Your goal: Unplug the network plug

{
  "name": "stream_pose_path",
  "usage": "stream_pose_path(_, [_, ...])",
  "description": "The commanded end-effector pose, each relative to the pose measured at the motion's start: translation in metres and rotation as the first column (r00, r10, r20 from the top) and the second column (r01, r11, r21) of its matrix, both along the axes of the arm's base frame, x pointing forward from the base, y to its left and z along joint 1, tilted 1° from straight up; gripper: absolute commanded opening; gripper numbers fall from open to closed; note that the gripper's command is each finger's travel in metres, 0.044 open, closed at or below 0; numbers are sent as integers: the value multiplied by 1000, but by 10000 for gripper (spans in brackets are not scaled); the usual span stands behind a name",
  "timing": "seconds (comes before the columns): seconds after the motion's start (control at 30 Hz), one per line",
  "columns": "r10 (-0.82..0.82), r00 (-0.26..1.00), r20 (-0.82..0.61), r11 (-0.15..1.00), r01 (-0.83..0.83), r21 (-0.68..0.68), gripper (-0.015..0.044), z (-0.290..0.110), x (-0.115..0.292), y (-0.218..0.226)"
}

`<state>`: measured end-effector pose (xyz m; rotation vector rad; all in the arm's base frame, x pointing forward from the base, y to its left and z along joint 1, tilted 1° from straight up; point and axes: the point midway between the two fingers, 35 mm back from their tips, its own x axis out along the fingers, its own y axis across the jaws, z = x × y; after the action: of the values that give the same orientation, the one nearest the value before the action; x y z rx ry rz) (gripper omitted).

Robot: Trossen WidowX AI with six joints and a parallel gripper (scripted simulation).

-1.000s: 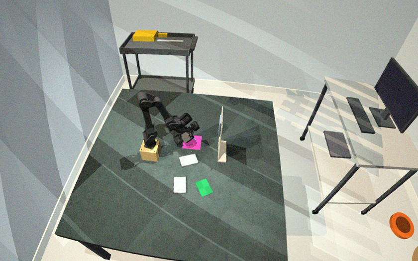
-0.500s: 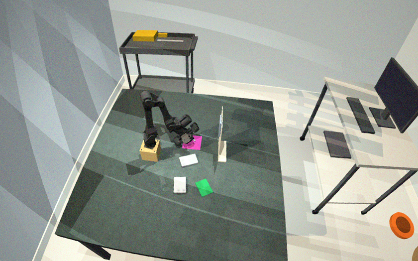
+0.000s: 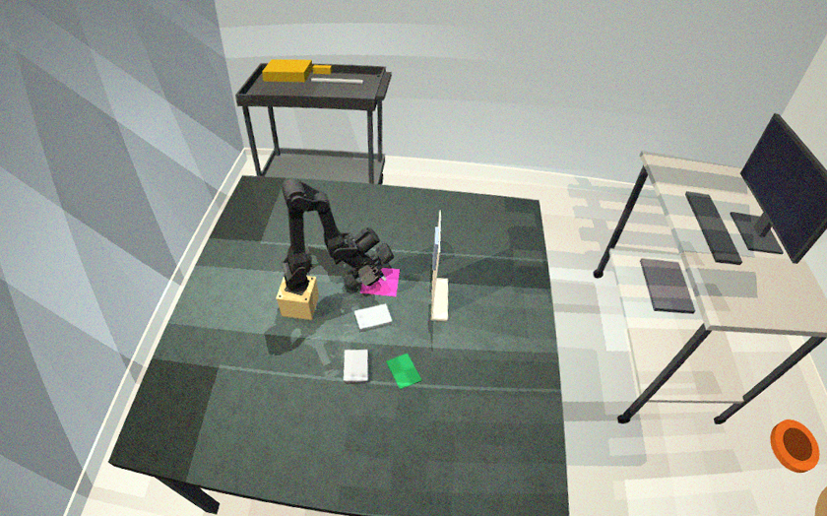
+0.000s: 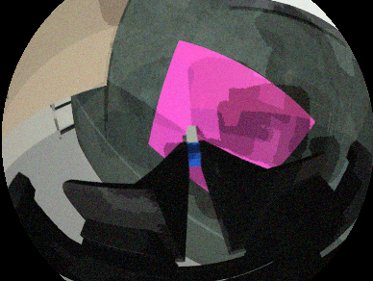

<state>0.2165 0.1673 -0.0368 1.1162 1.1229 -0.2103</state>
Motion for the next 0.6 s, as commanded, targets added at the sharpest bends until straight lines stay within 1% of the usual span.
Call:
stream_pose_path(0.0, [-3,1000,-1,1000,3,-6,0,-3,0,0])
stream_pose_path(0.43, [3,1000,1,1000,-3,-2,0,-2,0,1])
stream_pose_path(0.57, [3,1000,1,1000,-3,-2,105,-2,0,1])
